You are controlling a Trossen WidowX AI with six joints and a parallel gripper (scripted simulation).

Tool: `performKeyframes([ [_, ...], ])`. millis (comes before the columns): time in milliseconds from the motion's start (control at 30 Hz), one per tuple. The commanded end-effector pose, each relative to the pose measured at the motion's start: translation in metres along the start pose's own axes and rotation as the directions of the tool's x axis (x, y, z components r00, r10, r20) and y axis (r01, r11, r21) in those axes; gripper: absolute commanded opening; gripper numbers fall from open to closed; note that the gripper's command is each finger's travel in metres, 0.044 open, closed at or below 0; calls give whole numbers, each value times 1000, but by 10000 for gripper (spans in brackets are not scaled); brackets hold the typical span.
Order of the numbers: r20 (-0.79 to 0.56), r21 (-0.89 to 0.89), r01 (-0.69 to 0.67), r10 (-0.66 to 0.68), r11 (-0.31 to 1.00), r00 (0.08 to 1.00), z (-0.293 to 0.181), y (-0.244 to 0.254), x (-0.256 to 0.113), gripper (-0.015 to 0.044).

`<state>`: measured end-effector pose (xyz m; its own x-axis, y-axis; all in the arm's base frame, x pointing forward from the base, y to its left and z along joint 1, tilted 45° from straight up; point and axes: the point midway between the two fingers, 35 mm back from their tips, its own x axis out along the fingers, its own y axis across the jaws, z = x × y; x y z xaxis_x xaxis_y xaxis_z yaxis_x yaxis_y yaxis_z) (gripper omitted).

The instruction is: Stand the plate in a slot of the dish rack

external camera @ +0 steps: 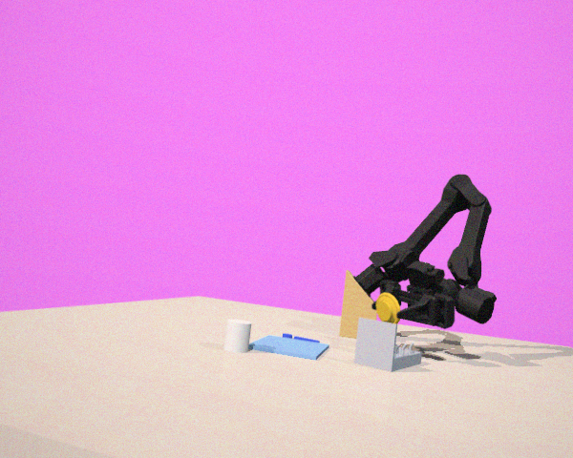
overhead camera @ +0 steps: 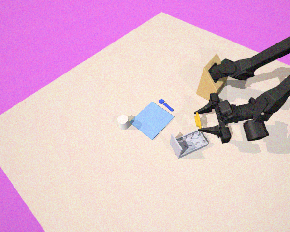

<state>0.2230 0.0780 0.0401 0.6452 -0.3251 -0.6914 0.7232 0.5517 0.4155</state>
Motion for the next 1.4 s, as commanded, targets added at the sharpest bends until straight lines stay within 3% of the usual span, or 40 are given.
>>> performKeyframes([
  [0, 55, 5, -87, 87, 996, 995, 0, 5, -7, 0],
  [500, 187, 2, -343, 337, 939, 923, -5, 14, -34, 0],
  [1367, 184, 4, -344, 338, 939, 923, -24, 22, -16, 0],
])
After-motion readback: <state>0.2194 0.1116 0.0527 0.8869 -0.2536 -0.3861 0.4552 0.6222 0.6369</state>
